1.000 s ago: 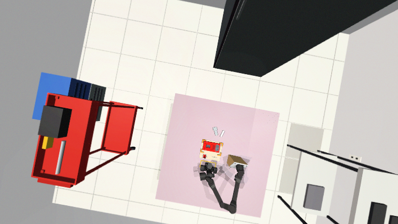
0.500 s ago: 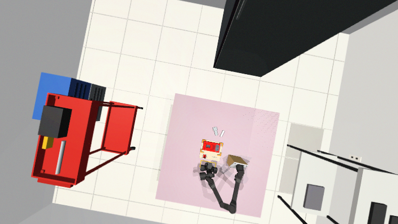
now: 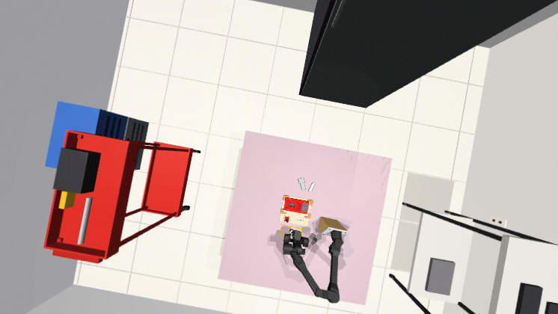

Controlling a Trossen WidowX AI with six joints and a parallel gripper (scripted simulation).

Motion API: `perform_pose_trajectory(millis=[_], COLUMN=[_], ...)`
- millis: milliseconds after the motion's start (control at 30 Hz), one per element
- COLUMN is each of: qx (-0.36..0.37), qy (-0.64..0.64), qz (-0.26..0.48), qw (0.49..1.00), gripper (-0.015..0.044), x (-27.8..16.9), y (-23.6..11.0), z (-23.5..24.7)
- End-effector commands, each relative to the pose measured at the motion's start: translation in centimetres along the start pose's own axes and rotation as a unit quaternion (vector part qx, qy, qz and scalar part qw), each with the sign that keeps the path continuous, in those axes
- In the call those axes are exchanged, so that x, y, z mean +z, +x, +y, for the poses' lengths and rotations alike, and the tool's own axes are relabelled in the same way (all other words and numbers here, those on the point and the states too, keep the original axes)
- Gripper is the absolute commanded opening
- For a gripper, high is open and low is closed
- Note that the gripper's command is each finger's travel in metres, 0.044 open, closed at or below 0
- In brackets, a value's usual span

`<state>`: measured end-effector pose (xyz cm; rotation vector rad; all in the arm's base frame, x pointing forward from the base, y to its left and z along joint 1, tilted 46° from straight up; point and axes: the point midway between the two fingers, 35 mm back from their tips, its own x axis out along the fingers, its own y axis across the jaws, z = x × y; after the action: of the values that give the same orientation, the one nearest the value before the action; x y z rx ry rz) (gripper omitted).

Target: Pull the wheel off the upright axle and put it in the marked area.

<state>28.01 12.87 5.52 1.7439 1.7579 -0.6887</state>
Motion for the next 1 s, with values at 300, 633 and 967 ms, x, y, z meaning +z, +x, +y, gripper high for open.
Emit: perform_pose_trajectory(millis=[300,633,967], qx=[0.005,0.005,0.005], qy=[0.002,0.002,0.002], qz=[0.006,0.006,0.006], qw=[1.0,1.0,1.0], gripper=[0.044,0.044,0.044], x=[2.5,2.5,2.5], y=[-4.0,-4.0,-4.0], z=[-6.2,-6.2,-6.2])
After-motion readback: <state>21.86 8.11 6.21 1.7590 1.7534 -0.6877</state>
